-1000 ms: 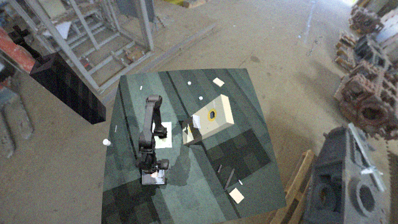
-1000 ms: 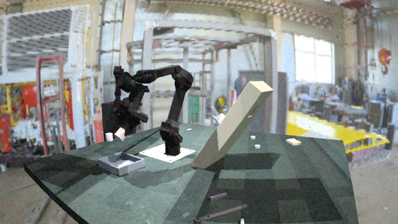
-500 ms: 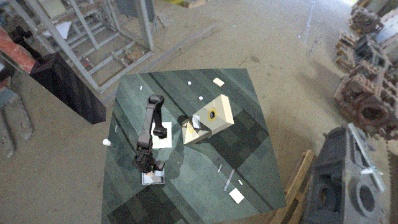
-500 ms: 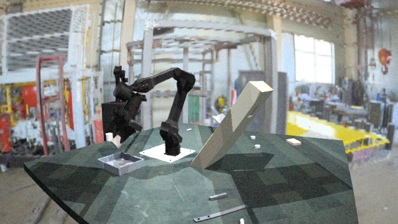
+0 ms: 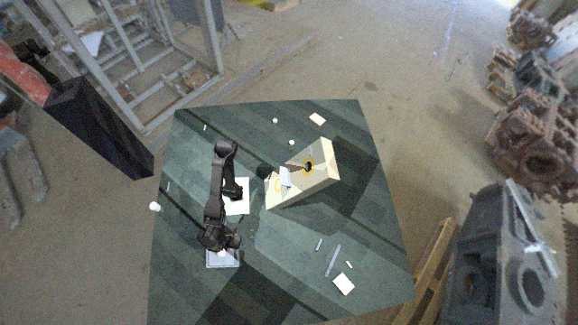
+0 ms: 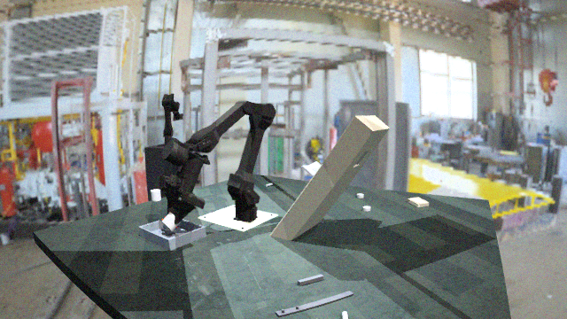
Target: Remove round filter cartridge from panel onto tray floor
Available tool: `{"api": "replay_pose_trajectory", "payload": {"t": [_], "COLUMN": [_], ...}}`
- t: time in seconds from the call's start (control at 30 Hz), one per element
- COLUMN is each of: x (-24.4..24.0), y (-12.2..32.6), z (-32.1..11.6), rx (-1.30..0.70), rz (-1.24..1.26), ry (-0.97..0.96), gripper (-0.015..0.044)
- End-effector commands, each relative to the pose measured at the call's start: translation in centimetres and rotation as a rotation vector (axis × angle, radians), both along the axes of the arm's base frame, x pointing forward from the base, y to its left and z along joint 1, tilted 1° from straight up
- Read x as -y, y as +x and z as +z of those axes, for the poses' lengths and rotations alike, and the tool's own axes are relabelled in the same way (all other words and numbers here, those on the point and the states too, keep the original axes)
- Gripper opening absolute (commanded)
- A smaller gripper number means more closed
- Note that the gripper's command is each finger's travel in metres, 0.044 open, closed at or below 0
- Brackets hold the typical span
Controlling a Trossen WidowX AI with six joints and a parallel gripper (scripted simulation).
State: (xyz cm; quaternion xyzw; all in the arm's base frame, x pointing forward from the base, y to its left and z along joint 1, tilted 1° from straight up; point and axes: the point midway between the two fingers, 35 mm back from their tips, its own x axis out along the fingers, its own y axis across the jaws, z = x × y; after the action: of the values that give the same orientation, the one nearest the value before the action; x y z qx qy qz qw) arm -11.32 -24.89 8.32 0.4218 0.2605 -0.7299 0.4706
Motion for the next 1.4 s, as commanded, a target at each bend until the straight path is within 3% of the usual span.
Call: {"api": "replay_pose_trajectory", "payload": {"t": [0.0, 0.53, 0.67, 0.87, 1.37], "x": [0.0, 0.0, 0.1, -0.1, 0.1], "y": [0.0, 0.0, 0.0, 0.0, -0.2], "z": [0.0, 0.0, 0.7, 6.8, 5.6], "rx": [0.0, 0.0, 0.0, 0.0, -0.003], "rz": [0.0, 0.0, 0.0, 0.0, -0.003], "ry": [0.0, 0.0, 0.0, 0.001, -0.005], "gripper": [0.0026, 0.044, 0.044, 0.044, 0.044]}}
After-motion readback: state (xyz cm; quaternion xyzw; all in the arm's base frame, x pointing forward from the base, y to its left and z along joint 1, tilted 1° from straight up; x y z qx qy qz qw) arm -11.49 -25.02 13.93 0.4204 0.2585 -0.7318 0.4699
